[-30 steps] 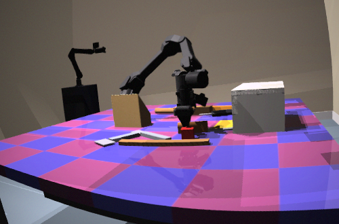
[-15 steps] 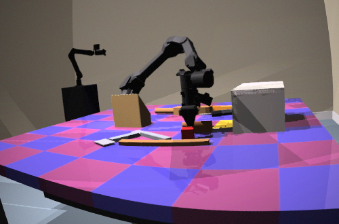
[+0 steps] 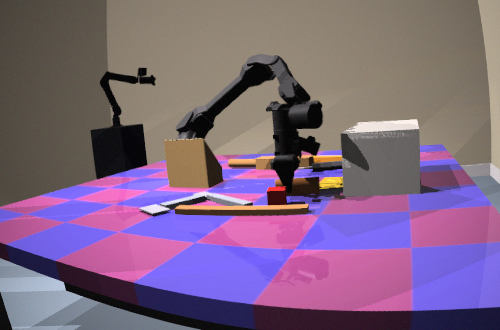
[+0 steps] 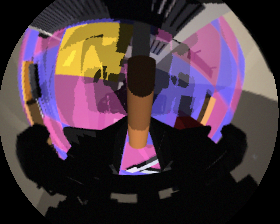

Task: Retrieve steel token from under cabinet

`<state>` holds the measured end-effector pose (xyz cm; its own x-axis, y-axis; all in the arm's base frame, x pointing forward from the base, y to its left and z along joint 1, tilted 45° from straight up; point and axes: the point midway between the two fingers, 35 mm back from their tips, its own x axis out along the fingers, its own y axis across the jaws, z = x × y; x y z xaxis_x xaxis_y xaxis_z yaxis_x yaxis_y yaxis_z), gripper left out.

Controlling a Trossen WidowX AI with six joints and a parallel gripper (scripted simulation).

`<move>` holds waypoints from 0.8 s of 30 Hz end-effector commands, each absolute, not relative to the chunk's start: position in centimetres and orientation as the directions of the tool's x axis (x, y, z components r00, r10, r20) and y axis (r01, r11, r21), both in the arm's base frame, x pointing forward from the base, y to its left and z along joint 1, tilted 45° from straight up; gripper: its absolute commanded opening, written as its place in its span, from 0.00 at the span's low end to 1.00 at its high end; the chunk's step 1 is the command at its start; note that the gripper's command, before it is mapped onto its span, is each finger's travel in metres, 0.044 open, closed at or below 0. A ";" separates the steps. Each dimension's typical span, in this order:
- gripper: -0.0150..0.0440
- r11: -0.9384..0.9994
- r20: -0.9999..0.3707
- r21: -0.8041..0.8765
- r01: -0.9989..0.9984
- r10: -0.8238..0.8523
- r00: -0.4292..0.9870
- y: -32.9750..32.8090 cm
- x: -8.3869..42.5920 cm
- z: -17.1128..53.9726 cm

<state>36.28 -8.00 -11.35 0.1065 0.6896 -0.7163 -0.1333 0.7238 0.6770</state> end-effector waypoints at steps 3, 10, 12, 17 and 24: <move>0.25 0.725 -0.717 0.677 -0.129 0.689 0.107 -8.1 37.0 -11.3; 0.25 0.725 -0.717 0.677 -0.130 0.689 0.107 -8.1 37.7 -11.2; 0.25 0.725 -0.717 0.677 -0.130 0.689 0.107 -8.1 37.9 -11.1; 0.25 0.725 -0.717 0.677 -0.130 0.689 0.108 -8.1 38.4 -11.1; 0.25 0.725 -0.717 0.677 -0.130 0.689 0.108 -8.1 39.0 -10.9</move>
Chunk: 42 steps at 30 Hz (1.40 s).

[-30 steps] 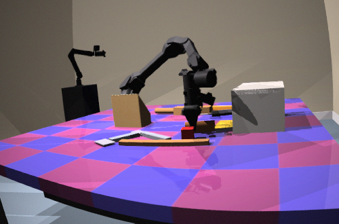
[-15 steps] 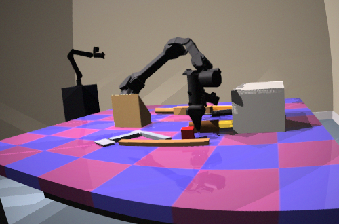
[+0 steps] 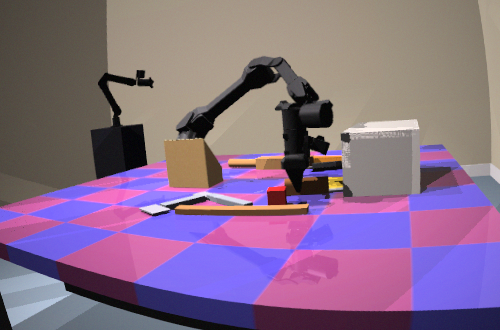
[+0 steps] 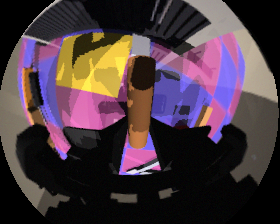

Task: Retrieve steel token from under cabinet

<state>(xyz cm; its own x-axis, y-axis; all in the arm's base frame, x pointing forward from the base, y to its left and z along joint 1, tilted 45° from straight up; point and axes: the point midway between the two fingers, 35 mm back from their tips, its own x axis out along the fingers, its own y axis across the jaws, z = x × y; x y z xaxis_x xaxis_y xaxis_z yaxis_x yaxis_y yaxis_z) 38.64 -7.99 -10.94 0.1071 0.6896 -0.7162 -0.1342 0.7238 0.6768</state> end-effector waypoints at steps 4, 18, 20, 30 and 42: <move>0.25 0.725 -0.717 0.677 -0.130 0.689 0.108 -8.0 39.4 -10.9; 0.25 0.724 -0.716 0.677 -0.131 0.689 0.108 -7.9 40.5 -10.6; 0.25 0.724 -0.716 0.677 -0.131 0.689 0.108 -7.8 40.5 -10.5; 0.25 0.724 -0.716 0.678 -0.131 0.690 0.108 -6.7 40.4 -9.7; 0.25 0.723 -0.715 0.678 -0.130 0.690 0.108 -5.7 40.2 -8.8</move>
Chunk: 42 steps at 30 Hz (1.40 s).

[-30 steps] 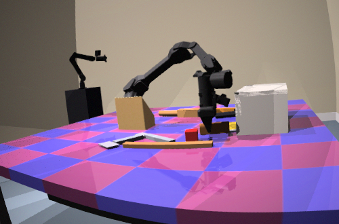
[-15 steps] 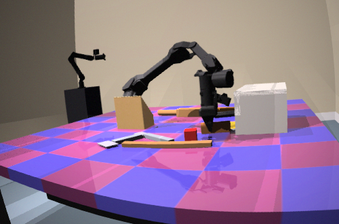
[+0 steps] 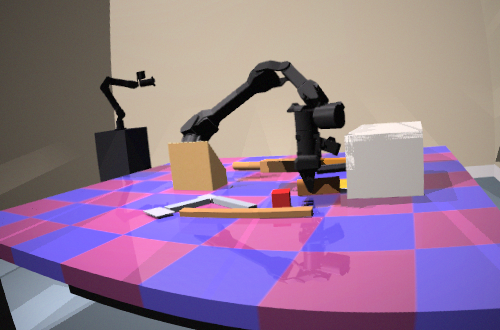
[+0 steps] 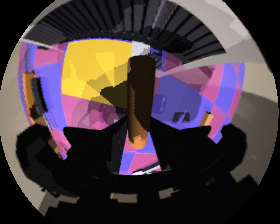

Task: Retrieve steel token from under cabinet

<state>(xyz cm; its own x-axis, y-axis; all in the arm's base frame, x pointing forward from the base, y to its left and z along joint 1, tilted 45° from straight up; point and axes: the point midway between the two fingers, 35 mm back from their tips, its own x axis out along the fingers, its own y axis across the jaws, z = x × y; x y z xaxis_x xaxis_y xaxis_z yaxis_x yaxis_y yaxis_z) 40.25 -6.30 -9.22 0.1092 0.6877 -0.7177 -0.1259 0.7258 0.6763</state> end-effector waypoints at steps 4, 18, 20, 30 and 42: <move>0.25 0.723 -0.715 0.679 -0.130 0.691 0.108 -5.4 40.2 -8.5; 0.25 0.722 -0.715 0.679 -0.130 0.691 0.108 -4.3 40.0 -7.5; 0.25 0.722 -0.714 0.679 -0.130 0.691 0.108 -4.1 40.0 -7.4; 0.25 0.722 -0.714 0.680 -0.130 0.692 0.107 -3.4 39.8 -6.6; 0.25 0.722 -0.714 0.680 -0.130 0.692 0.107 -3.0 39.7 -6.4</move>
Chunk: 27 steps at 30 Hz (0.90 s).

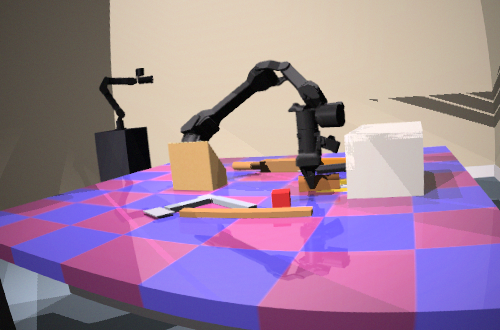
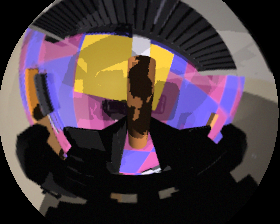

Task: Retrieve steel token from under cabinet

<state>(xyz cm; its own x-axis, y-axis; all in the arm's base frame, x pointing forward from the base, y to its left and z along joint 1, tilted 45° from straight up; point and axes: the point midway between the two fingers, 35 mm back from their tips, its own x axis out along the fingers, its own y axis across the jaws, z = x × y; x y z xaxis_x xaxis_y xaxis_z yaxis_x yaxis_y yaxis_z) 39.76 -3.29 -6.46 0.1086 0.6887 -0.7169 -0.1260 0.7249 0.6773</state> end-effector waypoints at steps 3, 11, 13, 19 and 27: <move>0.25 0.722 -0.714 0.680 -0.130 0.692 0.107 -3.1 39.4 -6.4; 0.25 0.722 -0.714 0.680 -0.129 0.692 0.107 -3.1 38.6 -6.6; 0.25 0.722 -0.714 0.680 -0.129 0.692 0.107 -3.1 38.5 -6.7; 0.25 0.722 -0.714 0.680 -0.129 0.692 0.107 -3.2 37.9 -6.8; 0.25 0.722 -0.714 0.680 -0.129 0.692 0.106 -3.2 37.1 -7.0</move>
